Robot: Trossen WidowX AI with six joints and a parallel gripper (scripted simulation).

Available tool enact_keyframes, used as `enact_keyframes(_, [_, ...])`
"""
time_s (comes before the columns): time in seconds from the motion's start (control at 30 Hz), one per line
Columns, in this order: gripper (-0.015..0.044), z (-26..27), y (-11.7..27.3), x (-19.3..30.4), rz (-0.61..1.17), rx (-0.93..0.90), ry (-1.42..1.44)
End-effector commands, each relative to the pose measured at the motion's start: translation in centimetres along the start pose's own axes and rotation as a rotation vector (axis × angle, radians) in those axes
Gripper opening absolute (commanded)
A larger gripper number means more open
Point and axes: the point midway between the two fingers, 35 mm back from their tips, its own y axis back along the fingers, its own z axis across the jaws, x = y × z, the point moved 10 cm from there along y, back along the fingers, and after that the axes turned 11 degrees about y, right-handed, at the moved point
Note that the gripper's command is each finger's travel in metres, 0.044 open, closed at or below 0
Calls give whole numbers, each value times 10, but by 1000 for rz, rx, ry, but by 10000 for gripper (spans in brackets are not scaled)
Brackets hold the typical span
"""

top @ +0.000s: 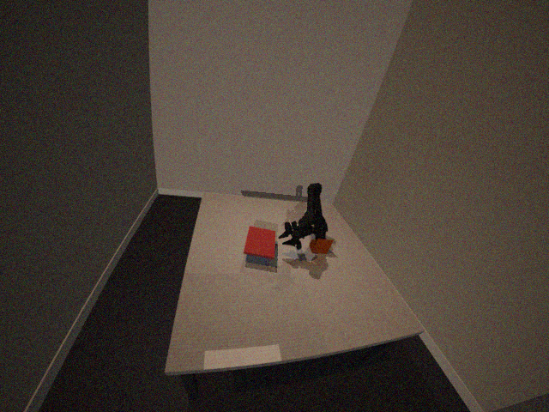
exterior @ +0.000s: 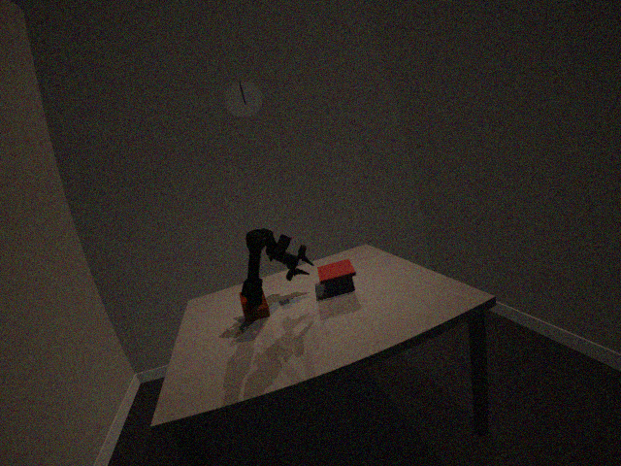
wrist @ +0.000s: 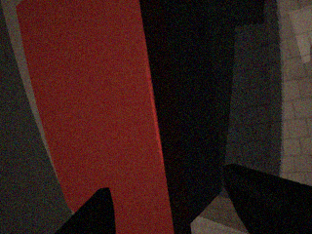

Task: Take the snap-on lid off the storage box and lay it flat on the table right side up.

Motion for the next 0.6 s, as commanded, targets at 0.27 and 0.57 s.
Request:
enact_keyframes(0.27, [235,-3,-20,2,8,12,13])
enact_keyframes(0.57, [235,-3,-35,1,7,9,12])
